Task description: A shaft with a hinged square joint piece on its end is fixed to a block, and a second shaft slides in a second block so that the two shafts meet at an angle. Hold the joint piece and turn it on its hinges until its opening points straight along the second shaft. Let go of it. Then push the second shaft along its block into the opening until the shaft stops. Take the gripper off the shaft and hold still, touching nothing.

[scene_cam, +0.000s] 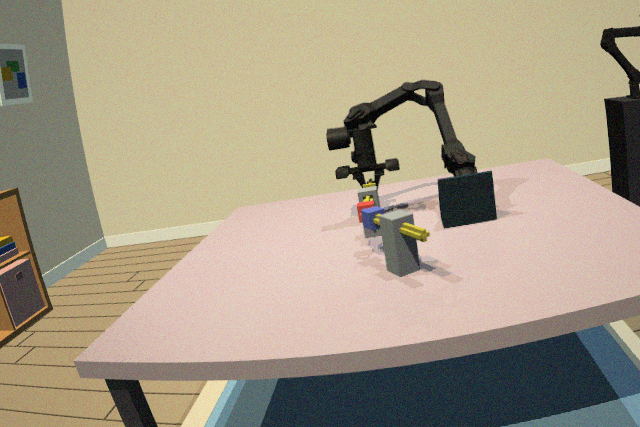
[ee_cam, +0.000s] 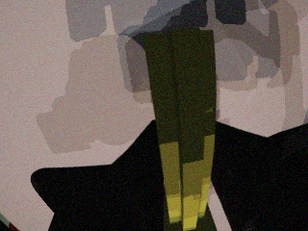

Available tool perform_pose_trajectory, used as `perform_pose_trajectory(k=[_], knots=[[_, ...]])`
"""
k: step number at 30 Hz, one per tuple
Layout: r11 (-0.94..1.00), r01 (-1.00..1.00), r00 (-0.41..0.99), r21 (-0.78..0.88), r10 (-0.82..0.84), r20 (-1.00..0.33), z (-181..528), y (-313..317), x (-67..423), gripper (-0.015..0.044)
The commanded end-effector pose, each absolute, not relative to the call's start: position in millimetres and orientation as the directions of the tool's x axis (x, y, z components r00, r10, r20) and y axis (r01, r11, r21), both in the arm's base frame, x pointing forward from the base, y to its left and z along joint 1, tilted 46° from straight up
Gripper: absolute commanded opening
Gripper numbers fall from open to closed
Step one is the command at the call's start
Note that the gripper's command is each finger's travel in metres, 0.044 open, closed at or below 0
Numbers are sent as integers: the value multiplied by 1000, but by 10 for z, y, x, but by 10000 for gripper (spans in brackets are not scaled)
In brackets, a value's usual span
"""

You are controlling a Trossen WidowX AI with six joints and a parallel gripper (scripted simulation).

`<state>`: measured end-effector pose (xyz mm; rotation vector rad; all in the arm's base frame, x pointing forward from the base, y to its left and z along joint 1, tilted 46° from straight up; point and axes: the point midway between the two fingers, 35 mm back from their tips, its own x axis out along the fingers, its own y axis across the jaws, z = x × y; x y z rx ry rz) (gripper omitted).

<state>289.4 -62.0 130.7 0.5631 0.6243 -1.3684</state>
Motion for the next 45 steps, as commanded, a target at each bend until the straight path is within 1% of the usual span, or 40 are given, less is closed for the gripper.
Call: perform_pose_trajectory(k=[1,45], knots=[[118,993,86,2,-708,-701,1238,-563,2887,0],[116,993,83,1,-707,-703,750,-88,2830,0]])
